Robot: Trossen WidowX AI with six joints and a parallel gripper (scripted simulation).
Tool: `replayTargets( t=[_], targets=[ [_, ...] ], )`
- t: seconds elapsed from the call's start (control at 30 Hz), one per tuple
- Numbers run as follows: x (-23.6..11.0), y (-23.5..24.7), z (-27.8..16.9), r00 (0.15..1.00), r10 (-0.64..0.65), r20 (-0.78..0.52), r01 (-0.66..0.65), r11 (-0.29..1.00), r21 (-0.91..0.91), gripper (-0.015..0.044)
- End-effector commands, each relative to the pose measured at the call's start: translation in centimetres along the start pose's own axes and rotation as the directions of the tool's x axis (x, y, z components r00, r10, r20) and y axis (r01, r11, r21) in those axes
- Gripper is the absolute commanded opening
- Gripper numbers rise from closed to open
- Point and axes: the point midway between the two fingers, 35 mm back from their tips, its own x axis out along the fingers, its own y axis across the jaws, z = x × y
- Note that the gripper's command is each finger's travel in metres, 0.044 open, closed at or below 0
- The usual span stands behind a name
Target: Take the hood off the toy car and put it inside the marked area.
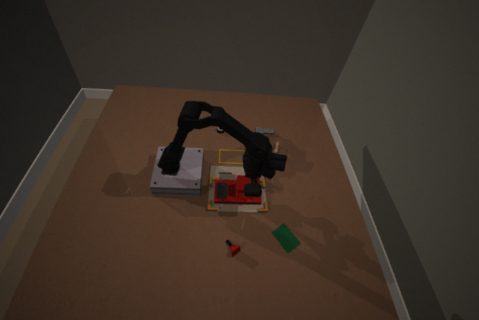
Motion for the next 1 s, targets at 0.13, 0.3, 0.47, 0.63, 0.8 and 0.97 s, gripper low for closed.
replayTargets(
  t=[0.13, 0.3, 0.47, 0.63, 0.8, 0.97],
  targets=[
    [-3.2, 0.0, 0.2, 1.0, -0.003, 0.019, 0.003, 1.0, 0.004, 0.0],
    [-2.3, 0.8, 0.3, 1.0, -0.001, 0.013, 0.001, 1.0, 0.001, 0.0],
    [-2.4, 2.6, 0.5, 1.0, 0.001, 0.014, -0.001, 1.0, 0.001, 0.0],
    [-2.5, 4.3, 0.6, 1.0, 0.002, 0.014, -0.002, 1.0, 0.001, 0.0],
    [-2.5, 6.1, 0.6, 1.0, 0.004, 0.015, -0.004, 1.0, 0.001, 0.0],
    [-2.6, 7.8, 0.5, 1.0, 0.005, 0.016, -0.005, 1.0, 0.002, 0.0]
  ],
)
